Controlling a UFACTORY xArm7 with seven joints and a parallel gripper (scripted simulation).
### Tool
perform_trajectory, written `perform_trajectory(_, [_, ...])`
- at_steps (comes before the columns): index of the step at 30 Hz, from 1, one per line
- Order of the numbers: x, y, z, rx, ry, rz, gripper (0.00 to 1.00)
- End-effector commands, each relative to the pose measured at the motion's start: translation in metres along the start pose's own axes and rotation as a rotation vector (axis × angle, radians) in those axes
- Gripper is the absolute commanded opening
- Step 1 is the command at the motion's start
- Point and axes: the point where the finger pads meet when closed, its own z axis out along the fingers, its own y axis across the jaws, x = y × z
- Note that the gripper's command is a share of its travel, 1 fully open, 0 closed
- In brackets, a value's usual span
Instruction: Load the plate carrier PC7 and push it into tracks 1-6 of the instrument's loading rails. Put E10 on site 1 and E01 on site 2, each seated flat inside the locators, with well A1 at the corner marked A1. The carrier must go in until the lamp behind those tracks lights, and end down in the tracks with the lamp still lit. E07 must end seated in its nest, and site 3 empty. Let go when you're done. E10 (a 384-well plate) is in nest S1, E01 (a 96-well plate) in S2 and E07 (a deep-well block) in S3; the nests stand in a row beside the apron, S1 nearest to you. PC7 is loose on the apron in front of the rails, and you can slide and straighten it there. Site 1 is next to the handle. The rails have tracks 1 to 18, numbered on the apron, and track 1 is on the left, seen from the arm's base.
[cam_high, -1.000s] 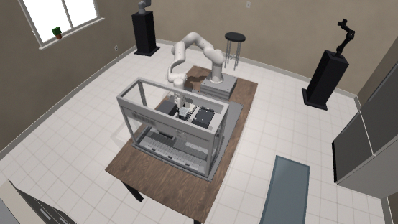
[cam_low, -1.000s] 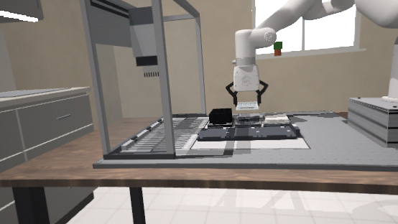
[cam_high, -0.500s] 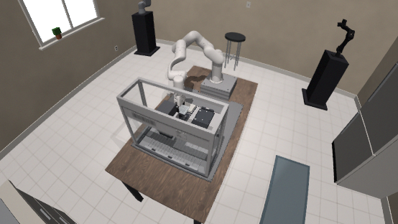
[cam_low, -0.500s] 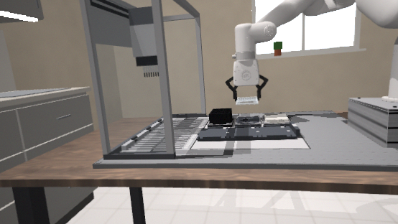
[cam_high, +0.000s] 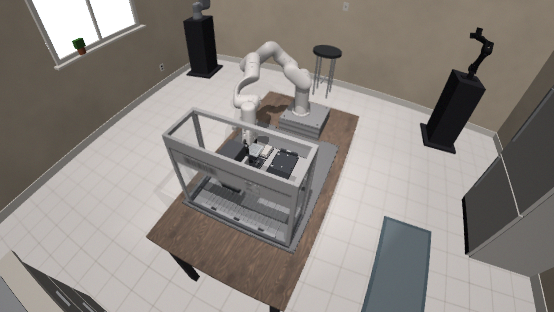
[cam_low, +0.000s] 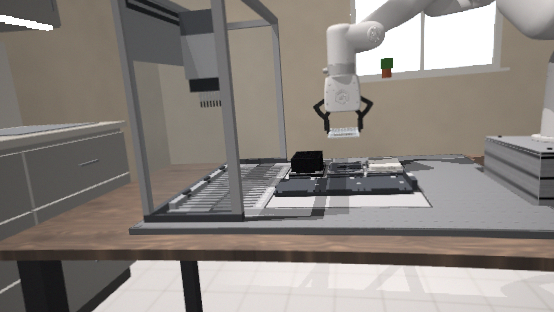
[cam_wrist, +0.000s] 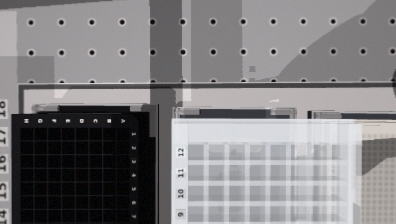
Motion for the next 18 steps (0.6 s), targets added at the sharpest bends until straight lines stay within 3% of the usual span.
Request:
perform_trajectory(1, [0.0000,-0.0013,-0.0088,0.004,0.001,0.000,0.00])
perform_trajectory(6, [0.0000,-0.0013,-0.0166,0.004,0.001,0.000,0.00])
perform_trajectory(18, [-0.0050,-0.0017,-0.0165,0.004,0.001,-0.034,0.00])
